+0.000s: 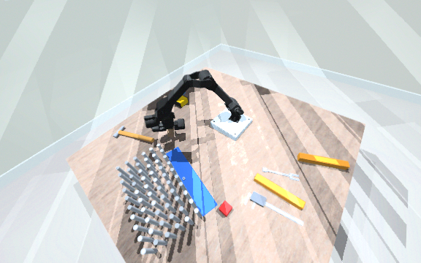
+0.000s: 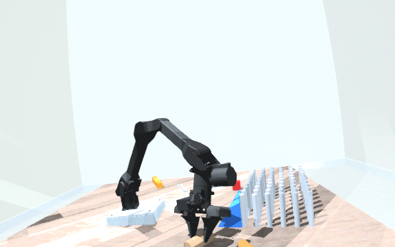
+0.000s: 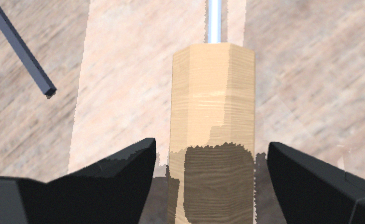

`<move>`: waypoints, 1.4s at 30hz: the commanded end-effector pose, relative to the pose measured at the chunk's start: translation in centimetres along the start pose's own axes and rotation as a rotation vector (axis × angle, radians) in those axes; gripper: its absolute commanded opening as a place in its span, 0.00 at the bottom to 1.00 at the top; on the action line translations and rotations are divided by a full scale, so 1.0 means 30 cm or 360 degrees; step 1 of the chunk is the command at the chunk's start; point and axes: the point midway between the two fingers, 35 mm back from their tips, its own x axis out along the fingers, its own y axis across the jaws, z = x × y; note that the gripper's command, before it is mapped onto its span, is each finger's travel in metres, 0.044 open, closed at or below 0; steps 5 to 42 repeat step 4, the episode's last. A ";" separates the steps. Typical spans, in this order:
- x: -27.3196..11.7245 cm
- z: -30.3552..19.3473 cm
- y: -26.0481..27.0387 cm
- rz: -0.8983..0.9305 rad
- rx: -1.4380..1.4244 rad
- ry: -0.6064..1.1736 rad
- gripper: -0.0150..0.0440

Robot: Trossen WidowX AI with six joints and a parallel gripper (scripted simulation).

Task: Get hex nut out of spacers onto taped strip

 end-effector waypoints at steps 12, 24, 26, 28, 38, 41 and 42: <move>-0.002 0.001 0.002 0.0002 0.0001 0.0000 0.97; -0.002 0.001 0.002 0.0002 0.0001 0.0000 0.97; -0.002 0.001 0.002 0.0002 0.0001 0.0000 0.97; -0.002 0.001 0.002 0.0002 0.0001 0.0000 0.97; -0.002 0.001 0.002 0.0002 0.0001 0.0000 0.97; -0.002 0.001 0.002 0.0002 0.0001 0.0000 0.97; -0.002 0.001 0.002 0.0002 0.0001 0.0000 0.97</move>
